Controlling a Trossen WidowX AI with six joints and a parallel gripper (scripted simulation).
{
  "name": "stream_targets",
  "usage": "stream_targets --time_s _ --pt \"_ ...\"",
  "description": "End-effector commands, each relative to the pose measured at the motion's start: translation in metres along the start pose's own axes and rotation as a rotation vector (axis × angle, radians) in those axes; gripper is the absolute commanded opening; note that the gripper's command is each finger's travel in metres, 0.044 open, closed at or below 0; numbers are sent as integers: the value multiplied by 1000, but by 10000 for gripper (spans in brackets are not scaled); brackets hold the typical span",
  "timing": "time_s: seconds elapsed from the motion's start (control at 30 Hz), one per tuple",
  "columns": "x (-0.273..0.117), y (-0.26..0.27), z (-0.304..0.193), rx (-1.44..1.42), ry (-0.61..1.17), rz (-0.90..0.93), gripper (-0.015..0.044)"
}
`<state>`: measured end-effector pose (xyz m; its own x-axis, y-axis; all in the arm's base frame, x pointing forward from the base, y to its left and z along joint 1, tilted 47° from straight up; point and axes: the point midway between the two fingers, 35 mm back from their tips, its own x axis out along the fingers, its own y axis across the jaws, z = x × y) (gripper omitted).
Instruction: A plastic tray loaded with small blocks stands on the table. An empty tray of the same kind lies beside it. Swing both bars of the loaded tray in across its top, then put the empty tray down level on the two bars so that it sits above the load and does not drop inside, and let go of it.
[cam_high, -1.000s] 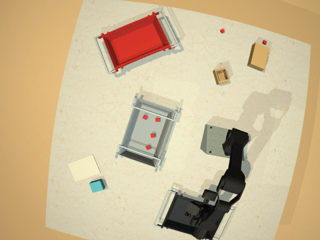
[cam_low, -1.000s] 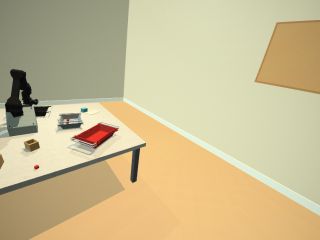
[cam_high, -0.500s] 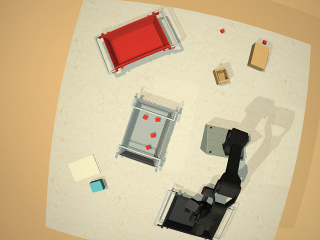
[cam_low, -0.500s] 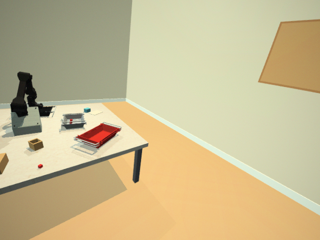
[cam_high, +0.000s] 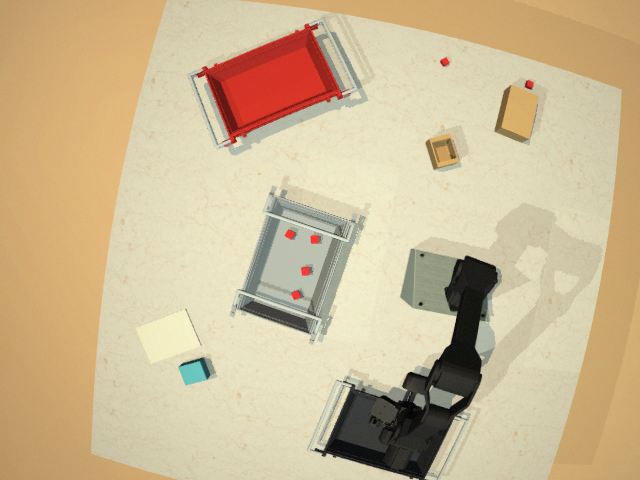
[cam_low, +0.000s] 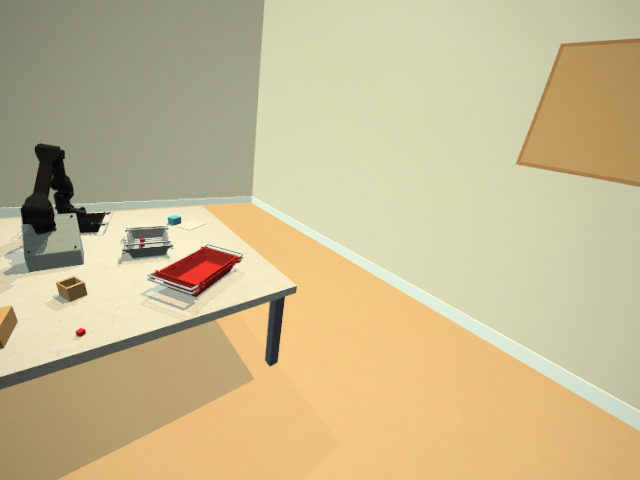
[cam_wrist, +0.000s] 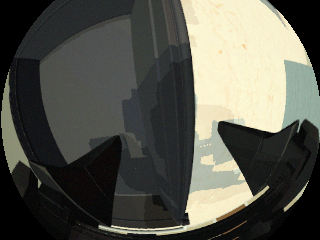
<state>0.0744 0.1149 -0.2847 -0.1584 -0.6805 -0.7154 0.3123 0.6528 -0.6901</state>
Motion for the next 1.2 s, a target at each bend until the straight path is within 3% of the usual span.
stream_targets --time_s 0.0,0.7,1.17 --pt "3 -1 1 -6 -6 -6 440" --pt "3 -1 1 -6 -6 -6 440" --pt "3 -1 1 -6 -6 -6 235"
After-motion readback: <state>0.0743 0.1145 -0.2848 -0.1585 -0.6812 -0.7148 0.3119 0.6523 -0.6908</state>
